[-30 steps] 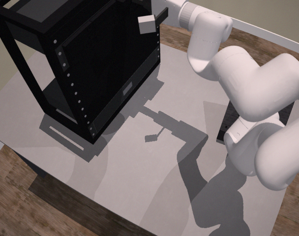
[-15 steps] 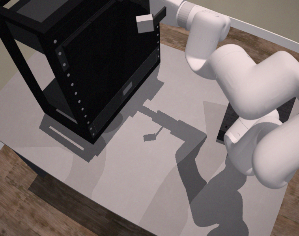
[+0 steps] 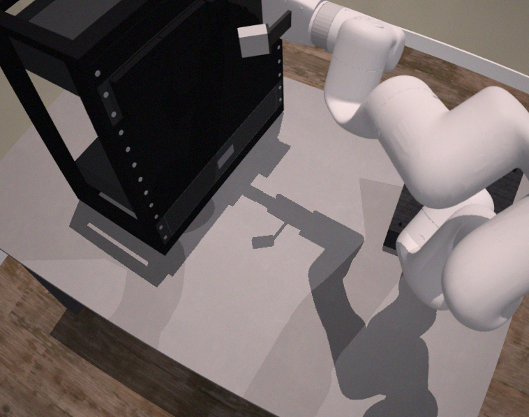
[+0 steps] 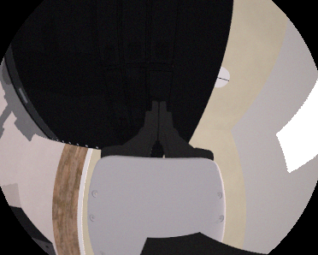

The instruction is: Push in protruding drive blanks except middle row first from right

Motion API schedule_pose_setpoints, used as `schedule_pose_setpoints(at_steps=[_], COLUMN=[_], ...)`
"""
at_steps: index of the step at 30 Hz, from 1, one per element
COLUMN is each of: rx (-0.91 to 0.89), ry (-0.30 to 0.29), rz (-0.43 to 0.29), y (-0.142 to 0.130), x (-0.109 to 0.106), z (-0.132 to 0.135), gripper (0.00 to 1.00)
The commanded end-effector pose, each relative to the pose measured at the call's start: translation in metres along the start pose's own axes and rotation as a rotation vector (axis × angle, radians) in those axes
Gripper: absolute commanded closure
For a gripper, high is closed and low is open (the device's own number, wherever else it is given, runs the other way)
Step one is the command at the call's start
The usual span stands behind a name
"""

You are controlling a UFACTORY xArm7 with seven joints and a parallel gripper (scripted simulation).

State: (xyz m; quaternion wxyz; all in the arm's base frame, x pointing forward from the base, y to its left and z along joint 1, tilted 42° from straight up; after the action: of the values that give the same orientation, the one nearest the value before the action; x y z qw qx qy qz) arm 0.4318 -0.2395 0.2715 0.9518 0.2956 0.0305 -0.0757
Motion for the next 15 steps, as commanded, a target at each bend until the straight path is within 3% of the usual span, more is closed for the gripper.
schedule_pose_setpoints(at_steps=[1,15], rx=[-0.001,-0.001], ry=[-0.004,-0.004], rz=[-0.001,-0.001], y=[-0.0005,-0.0006], x=[0.0020,0.0033], z=[0.0022,0.0022], gripper=[1.00,1.00])
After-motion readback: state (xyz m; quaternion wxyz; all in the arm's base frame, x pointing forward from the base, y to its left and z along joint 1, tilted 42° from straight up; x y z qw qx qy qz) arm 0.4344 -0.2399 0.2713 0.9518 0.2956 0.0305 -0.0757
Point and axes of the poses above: the point where the finger pads meet when closed, its own x axis out along the fingers, its own z axis across the jaws, y = z × x, the point moved 1 cm from there along -x, back along the fingers, and after that the axes turned 8 degrees about -x, right-handed, at the moved point
